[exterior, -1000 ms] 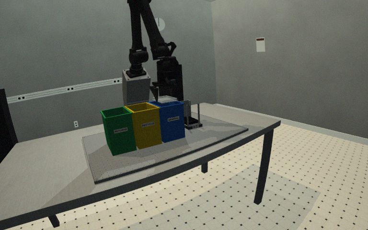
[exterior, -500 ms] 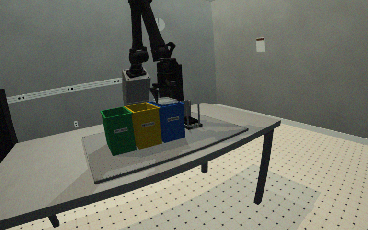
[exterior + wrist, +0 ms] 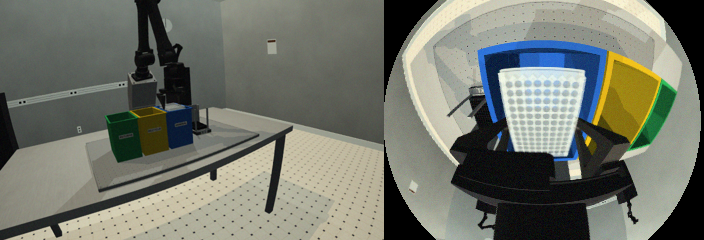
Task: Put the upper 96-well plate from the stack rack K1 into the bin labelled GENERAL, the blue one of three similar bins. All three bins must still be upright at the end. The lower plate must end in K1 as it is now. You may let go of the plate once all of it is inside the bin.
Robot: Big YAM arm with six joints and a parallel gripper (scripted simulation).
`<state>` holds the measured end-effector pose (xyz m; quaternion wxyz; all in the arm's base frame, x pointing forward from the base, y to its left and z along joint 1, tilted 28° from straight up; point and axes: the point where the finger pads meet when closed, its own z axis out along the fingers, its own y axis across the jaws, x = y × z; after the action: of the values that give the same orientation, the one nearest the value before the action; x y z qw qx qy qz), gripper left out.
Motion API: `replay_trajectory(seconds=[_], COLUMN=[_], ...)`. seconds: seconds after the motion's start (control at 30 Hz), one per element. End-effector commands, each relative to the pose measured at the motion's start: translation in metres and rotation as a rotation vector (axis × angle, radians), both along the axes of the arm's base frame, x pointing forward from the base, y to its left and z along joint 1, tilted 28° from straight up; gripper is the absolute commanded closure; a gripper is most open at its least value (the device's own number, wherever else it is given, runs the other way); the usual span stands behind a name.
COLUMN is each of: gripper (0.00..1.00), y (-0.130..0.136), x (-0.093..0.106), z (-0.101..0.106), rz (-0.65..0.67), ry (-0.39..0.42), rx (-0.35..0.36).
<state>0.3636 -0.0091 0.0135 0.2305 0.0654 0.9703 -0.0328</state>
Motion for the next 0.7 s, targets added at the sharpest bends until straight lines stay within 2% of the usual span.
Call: replay_trajectory(seconds=[0.0,0.17,0.2,0.3,0.67], gripper=[1.0,1.0,1.0,1.0,1.0], y=[-0.003,-0.002,-0.002,-0.003,-0.003], x=[0.012,0.012,0.015,0.014,0.02], z=[0.006,0.001,0.011,-0.001,-0.005], rz=[0.0,0.003,0.001,0.0,0.001], ry=[-0.032,-0.025,-0.053,-0.026,-0.032], rx=[0.0,0.0,0.001,0.0,0.0])
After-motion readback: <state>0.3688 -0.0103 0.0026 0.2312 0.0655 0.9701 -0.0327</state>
